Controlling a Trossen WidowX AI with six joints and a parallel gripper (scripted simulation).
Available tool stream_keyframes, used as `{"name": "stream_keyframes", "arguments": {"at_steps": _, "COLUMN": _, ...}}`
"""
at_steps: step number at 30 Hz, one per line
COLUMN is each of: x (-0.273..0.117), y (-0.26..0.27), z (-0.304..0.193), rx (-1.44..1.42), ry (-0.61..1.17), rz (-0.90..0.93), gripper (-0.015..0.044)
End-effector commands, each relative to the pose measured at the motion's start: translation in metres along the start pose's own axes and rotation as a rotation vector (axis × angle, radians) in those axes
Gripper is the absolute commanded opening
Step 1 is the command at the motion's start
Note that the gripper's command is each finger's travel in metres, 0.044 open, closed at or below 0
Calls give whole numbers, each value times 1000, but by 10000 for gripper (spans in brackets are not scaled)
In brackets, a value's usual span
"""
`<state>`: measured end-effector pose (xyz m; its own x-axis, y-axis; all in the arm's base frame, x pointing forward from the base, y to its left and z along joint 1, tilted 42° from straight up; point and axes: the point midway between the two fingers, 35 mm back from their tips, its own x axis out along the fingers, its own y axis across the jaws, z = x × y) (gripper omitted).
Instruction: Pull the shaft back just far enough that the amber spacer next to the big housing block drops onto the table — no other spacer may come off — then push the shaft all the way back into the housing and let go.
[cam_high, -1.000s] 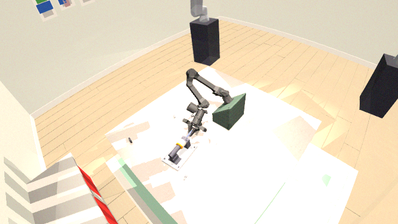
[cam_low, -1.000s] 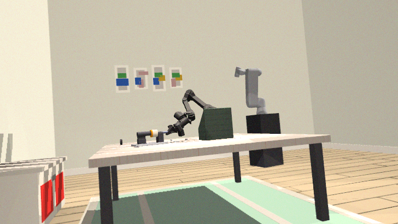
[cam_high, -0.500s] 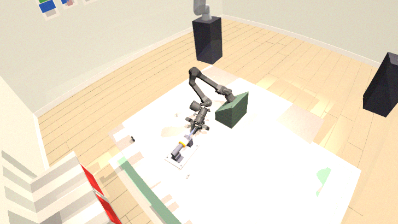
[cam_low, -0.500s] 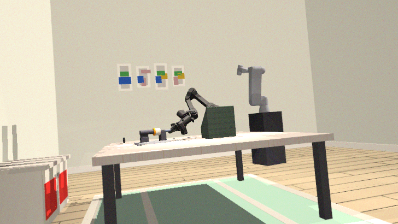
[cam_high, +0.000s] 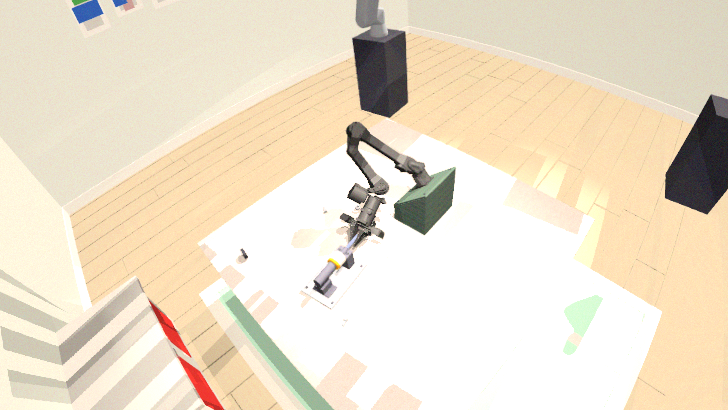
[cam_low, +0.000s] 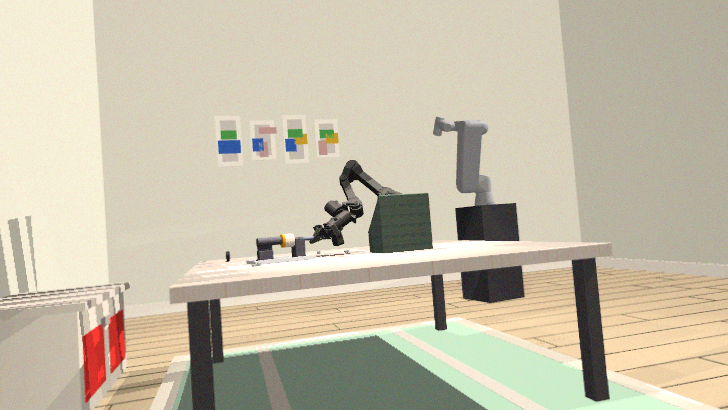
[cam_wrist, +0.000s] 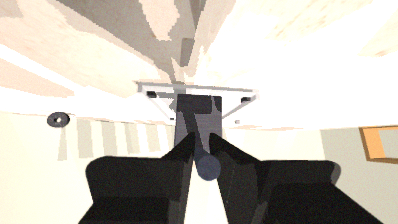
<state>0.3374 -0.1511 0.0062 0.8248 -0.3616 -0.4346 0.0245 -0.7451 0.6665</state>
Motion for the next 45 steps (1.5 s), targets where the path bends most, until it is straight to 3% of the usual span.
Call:
{"name": "stream_keyframes", "arguments": {"at_steps": 1, "x": -2, "y": -1, "z": 1, "rx": -5, "ry": 0, "rz": -2, "gripper": 0}}
{"name": "stream_keyframes", "arguments": {"at_steps": 45, "x": -6, "y": -1, "z": 3, "rx": -5, "ry": -1, "rz": -2, "gripper": 0}}
